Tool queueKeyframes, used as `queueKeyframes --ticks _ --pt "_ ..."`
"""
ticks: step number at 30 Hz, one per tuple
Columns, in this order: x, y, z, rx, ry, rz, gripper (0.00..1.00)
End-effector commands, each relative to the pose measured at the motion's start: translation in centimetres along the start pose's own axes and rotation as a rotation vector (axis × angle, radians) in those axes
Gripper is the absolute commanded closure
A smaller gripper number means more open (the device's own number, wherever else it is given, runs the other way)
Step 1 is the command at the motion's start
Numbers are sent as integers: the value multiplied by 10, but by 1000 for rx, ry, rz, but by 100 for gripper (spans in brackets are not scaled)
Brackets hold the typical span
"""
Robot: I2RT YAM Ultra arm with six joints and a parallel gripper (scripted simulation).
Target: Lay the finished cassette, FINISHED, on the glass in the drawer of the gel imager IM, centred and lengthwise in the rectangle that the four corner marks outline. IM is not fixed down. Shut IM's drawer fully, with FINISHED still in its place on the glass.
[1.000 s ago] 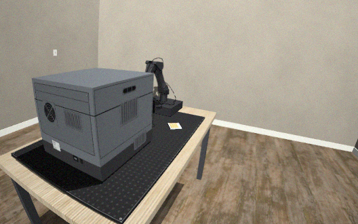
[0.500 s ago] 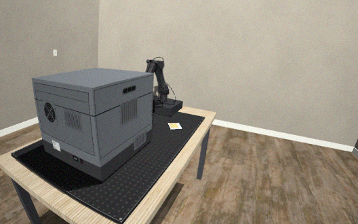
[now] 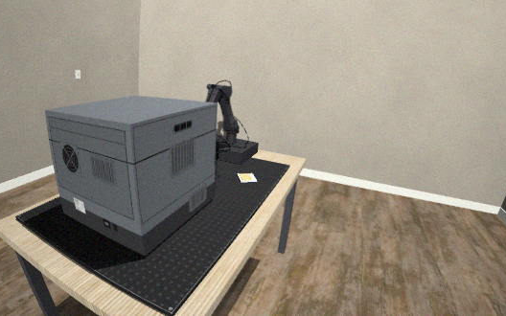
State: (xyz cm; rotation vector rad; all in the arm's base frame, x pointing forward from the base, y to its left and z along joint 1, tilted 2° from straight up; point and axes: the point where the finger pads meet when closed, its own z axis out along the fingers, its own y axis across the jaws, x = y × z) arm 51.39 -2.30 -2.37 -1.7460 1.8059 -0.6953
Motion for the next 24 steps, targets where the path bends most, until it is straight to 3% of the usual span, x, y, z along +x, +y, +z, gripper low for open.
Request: queueKeyframes --ticks 1,17,18,22,23,24 --pt "-2 0 2 -6 -10 10 100" --pt "-2 0 2 -6 -10 10 100" --pt "-2 -14 -3 -8 -9 5 100" --pt "-2 -3 -3 -157 -9 -4 100" --pt "-2 -2 -4 -172 -9 -4 100" --pt "-2 -12 -11 -146 -8 -5 100"
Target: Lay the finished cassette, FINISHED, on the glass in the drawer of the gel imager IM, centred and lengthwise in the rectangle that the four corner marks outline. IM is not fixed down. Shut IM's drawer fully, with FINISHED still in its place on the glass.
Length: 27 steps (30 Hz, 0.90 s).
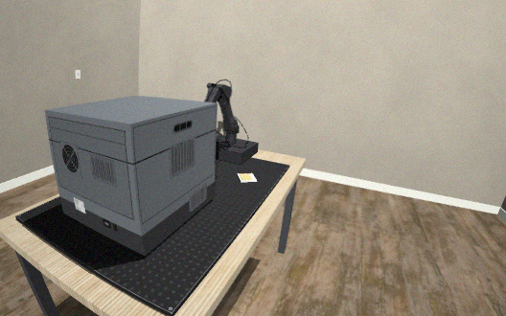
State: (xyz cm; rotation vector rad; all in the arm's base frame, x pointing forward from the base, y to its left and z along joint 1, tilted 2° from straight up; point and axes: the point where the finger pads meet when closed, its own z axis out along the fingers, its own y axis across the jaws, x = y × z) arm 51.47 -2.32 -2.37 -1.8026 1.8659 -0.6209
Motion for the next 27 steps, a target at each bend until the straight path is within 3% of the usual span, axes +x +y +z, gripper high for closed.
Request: queueKeyframes --ticks 1,7,8,27 --pt "-2 -14 -17 -44 -9 -7 100" --pt "-2 -8 -20 -47 -10 -3 100" --pt "-2 12 -19 -87 -11 -1 100" --pt "2 31 -33 -87 -8 4 100"
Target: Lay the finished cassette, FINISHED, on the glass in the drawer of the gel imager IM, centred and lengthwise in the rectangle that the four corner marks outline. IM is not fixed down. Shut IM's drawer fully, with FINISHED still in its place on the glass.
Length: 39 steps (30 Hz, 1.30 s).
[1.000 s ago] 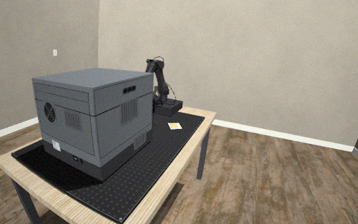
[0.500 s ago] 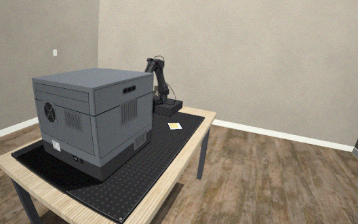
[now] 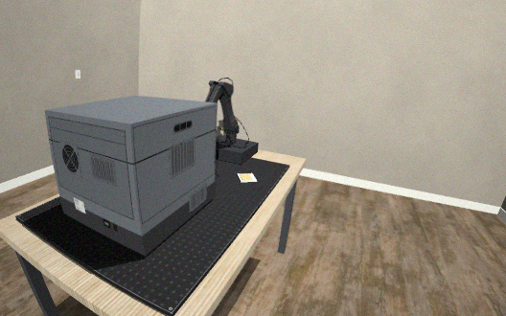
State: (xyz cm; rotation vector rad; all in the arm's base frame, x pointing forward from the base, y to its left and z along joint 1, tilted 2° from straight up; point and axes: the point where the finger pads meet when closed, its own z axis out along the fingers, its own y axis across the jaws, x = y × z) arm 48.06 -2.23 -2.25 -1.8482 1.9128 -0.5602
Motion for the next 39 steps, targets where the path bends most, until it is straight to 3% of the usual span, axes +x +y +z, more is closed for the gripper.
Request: queueKeyframes --ticks 1,10,11,39 --pt "2 6 -11 -14 -9 4 100" --pt "0 13 -16 -14 -10 2 100" --pt "1 5 -17 3 -10 1 100" --pt "1 4 -16 3 -10 1 100"
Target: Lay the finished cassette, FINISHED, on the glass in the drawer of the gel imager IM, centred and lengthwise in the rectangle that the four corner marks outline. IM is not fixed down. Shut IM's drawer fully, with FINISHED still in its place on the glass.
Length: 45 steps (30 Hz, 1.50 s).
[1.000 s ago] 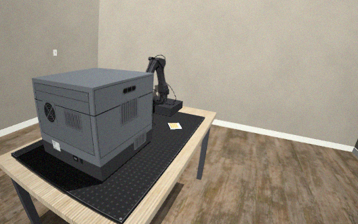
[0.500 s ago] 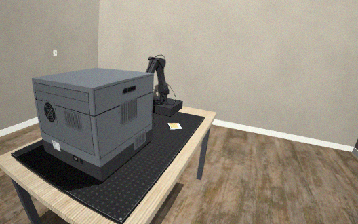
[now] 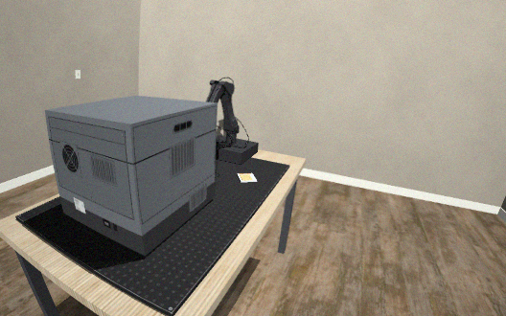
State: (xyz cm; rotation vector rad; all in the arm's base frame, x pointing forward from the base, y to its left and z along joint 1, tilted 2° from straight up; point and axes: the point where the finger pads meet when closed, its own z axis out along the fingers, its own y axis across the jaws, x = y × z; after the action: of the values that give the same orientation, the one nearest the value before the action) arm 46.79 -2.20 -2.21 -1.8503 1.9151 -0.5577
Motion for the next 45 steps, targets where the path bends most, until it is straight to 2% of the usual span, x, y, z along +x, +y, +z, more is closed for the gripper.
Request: queueKeyframes --ticks 1,5,6,8,11,12,13,14,16,17,18,45 --pt "1 -6 -8 6 -11 1 100" --pt "1 -6 -8 6 -11 1 100" --pt "1 -4 -1 -38 -11 -1 100" --pt "1 -4 -1 -38 -11 -1 100" --pt "1 -1 -4 -137 -9 -2 100" --pt "1 0 -5 -137 -9 -2 100" --pt "1 -9 -14 -109 -9 -3 100" --pt "1 -10 -17 -101 -10 -3 100" --pt "1 -8 -18 -101 -11 -2 100" --pt "1 -7 -19 -102 -11 -1 100" --pt "1 15 -17 -144 -12 1 100" --pt "1 41 -34 -145 -11 2 100"
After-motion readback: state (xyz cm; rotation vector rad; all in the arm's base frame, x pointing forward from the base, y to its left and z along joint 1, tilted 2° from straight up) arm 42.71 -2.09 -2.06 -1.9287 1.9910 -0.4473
